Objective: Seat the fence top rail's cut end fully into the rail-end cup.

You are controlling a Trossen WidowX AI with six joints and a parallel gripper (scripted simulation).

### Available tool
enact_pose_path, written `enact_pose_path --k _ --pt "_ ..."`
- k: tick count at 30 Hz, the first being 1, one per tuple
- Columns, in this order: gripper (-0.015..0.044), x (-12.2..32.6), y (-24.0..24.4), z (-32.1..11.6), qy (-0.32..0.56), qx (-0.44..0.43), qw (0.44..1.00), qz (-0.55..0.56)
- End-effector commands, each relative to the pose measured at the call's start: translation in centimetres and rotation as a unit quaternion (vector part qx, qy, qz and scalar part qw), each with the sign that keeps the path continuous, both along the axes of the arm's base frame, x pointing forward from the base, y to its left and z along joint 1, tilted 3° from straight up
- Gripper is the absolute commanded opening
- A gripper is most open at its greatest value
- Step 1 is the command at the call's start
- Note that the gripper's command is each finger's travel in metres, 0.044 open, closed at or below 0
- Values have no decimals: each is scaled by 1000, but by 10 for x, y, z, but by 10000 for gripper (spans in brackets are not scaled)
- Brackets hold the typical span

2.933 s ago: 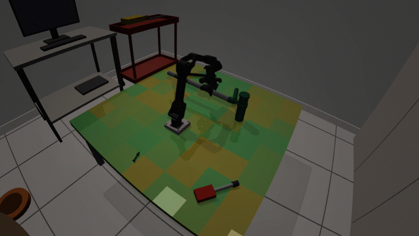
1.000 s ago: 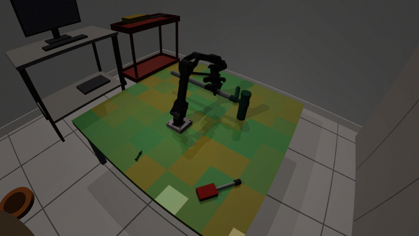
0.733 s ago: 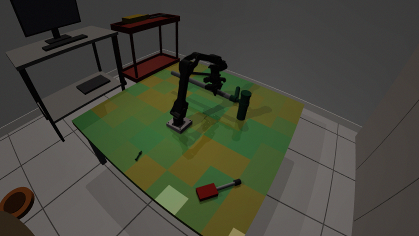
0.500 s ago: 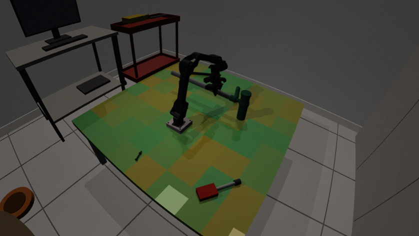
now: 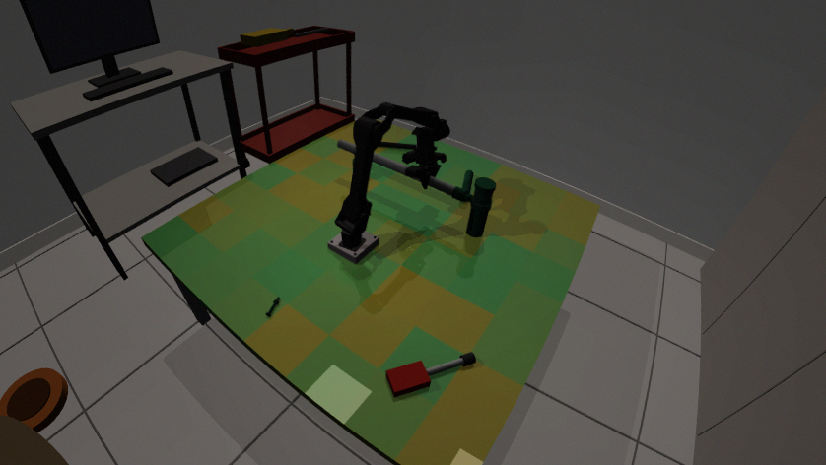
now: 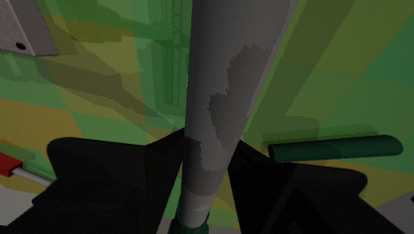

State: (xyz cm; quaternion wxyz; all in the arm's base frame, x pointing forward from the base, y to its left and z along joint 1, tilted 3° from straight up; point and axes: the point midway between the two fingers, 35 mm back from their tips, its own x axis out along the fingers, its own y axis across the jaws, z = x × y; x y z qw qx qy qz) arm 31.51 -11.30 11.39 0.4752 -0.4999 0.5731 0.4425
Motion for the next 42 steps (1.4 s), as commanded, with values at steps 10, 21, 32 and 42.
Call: enact_pose_path --k 10,21,32,42 --pt "0 0 -1 0 0 -1 1000 0" --pt "263 0 -1 1 0 -1 1000 0" --pt "440 4 30 37 0 0 1000 1" --pt "440 4 36 58 7 -1 1000 12"
